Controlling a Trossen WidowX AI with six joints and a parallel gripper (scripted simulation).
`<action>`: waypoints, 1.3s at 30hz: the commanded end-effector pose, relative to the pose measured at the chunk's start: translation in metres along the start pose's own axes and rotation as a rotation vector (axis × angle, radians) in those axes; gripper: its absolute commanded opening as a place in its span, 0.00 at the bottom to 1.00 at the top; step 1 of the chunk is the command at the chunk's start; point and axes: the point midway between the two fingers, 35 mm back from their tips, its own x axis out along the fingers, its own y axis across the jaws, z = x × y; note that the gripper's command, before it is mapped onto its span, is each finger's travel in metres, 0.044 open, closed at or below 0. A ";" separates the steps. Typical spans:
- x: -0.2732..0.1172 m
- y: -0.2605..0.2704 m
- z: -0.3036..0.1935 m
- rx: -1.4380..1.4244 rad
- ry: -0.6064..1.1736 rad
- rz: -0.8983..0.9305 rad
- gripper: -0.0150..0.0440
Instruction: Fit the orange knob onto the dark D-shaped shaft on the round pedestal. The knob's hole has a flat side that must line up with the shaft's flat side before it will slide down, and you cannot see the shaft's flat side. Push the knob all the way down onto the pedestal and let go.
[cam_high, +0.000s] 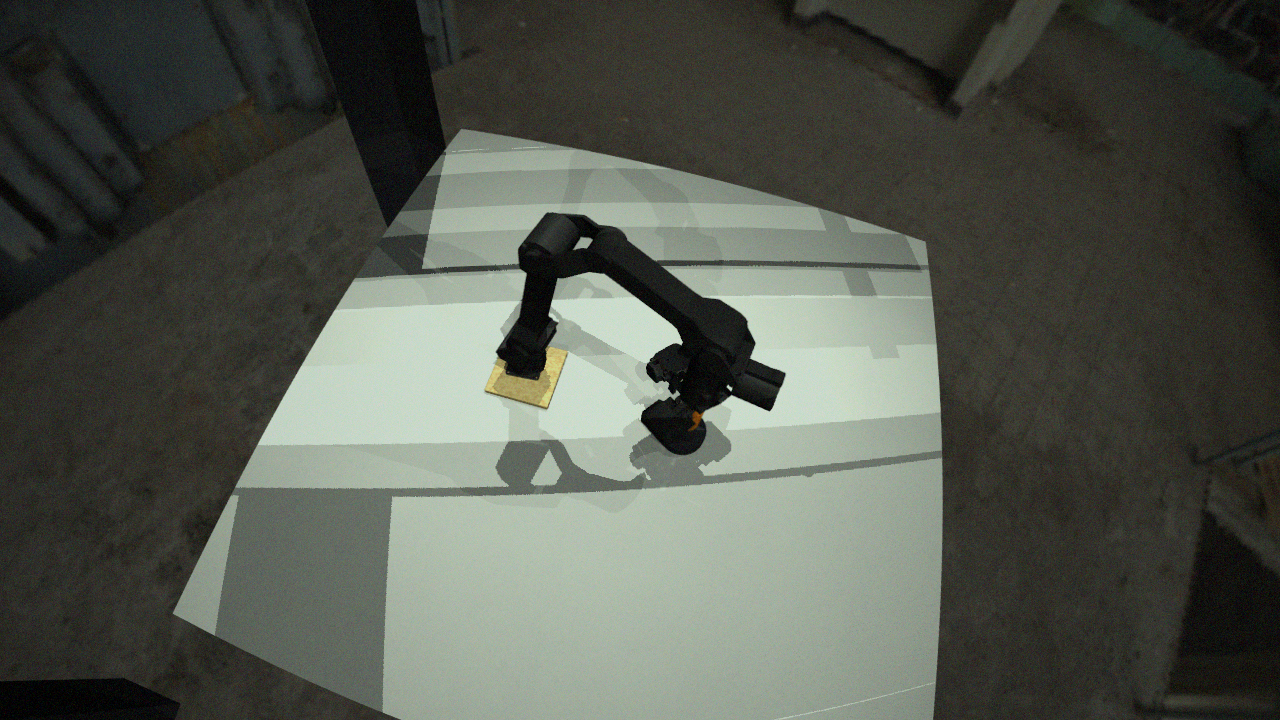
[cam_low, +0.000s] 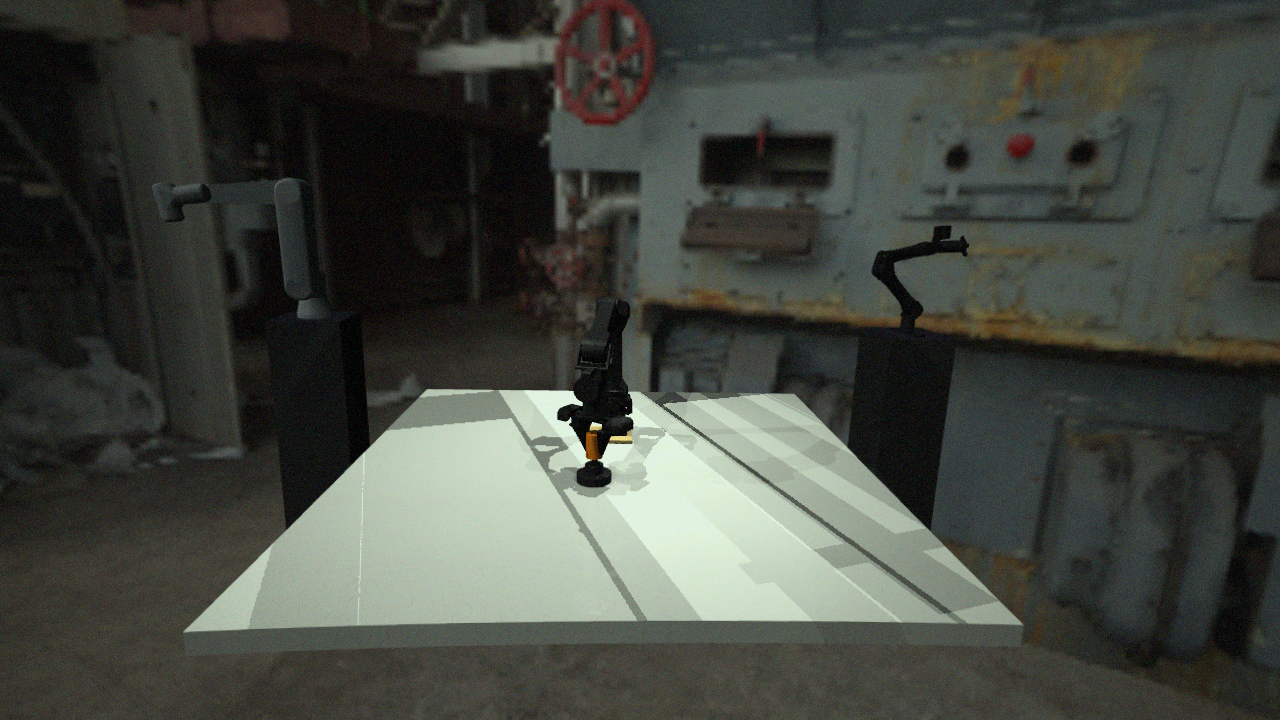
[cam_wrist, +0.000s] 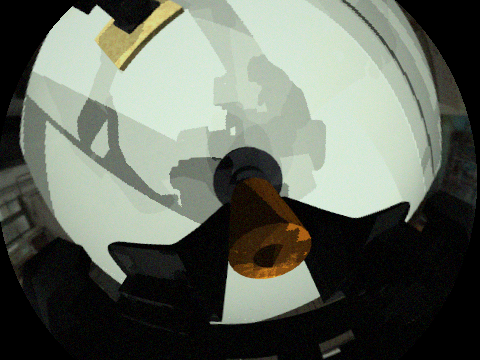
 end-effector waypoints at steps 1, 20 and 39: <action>0.001 0.000 -0.001 -0.005 0.004 0.001 0.25; -0.004 0.002 0.003 -0.014 0.003 0.001 0.25; -0.004 0.000 0.000 -0.214 0.003 0.002 0.25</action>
